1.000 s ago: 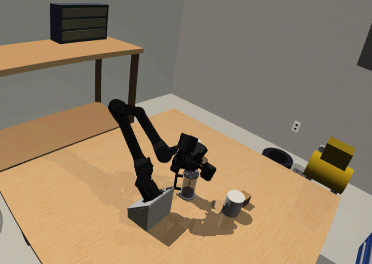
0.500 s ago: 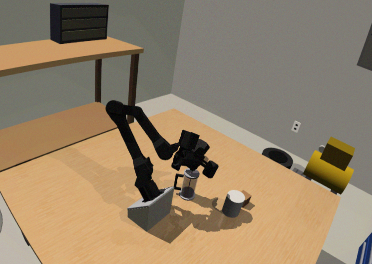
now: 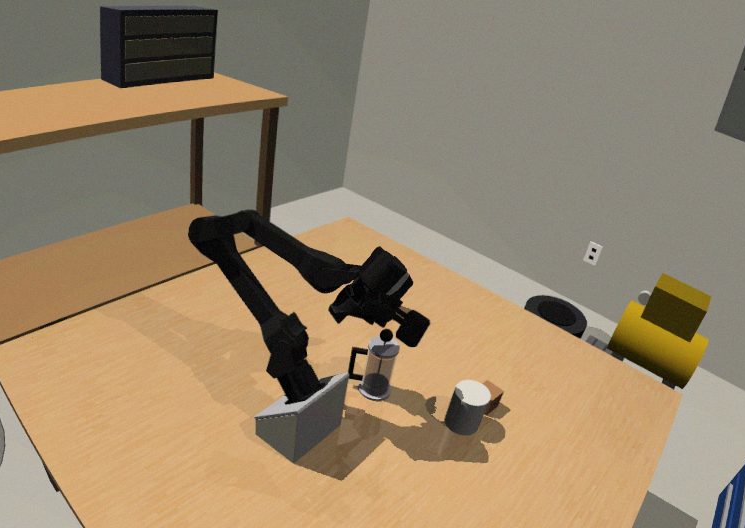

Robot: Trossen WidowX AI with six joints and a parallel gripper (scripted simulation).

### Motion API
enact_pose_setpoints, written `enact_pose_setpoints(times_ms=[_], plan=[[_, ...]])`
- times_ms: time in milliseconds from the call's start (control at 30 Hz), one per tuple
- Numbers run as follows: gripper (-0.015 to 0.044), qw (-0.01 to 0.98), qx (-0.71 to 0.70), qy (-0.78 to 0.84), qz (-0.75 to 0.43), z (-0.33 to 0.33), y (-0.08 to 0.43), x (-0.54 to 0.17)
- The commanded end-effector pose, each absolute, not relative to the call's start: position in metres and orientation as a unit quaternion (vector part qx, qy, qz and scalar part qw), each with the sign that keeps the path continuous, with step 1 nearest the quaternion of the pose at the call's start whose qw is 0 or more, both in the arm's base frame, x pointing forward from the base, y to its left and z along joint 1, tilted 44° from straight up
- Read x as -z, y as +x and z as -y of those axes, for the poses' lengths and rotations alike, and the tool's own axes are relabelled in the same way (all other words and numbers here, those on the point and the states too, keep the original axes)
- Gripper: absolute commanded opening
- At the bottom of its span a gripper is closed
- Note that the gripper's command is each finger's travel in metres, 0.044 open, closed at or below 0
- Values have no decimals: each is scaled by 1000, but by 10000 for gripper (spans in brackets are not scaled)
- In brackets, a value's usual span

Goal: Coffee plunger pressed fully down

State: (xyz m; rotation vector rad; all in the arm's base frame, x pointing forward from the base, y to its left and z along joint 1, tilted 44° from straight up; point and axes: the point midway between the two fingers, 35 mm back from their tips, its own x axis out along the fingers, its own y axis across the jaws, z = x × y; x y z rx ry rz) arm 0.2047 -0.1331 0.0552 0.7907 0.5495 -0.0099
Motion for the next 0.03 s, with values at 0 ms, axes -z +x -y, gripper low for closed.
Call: enact_pose_setpoints(times_ms=[0], plan=[[440, 892, -7, 377, -249, 133, 189, -89]])
